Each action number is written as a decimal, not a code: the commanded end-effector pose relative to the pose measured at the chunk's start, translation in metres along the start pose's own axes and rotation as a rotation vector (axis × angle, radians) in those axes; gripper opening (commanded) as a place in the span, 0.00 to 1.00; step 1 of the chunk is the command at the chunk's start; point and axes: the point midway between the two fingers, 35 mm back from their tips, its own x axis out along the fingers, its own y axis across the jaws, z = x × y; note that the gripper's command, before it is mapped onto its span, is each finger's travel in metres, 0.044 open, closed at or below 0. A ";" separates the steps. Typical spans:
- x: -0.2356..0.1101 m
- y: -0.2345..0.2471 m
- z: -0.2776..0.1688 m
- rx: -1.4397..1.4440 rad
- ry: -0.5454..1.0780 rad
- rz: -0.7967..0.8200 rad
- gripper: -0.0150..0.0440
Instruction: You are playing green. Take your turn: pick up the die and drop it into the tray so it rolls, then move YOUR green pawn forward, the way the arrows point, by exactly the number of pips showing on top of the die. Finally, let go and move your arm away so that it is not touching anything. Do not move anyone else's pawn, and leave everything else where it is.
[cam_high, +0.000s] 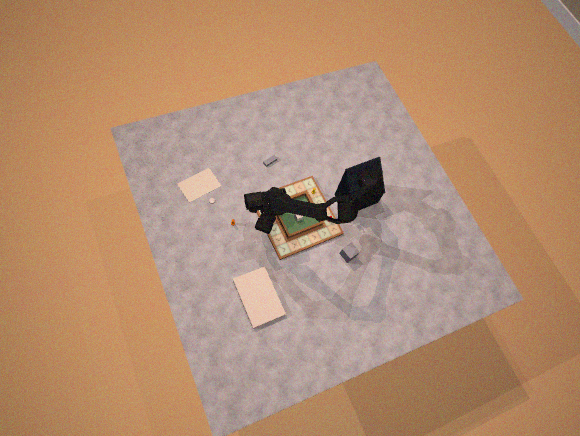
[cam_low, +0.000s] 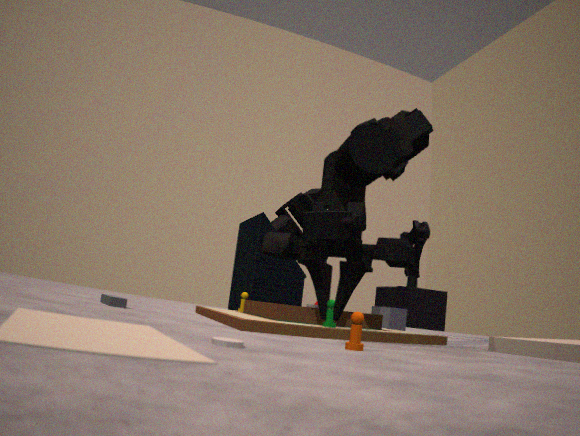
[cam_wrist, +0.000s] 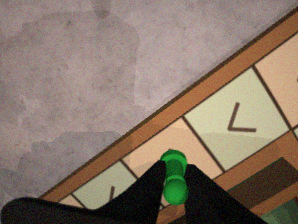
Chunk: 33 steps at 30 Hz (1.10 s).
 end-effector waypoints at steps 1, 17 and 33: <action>0.000 0.000 0.000 0.004 0.001 0.004 0.29; -0.074 0.004 0.007 0.005 -0.006 -0.002 0.25; -0.111 0.026 -0.014 0.006 -0.010 -0.007 0.25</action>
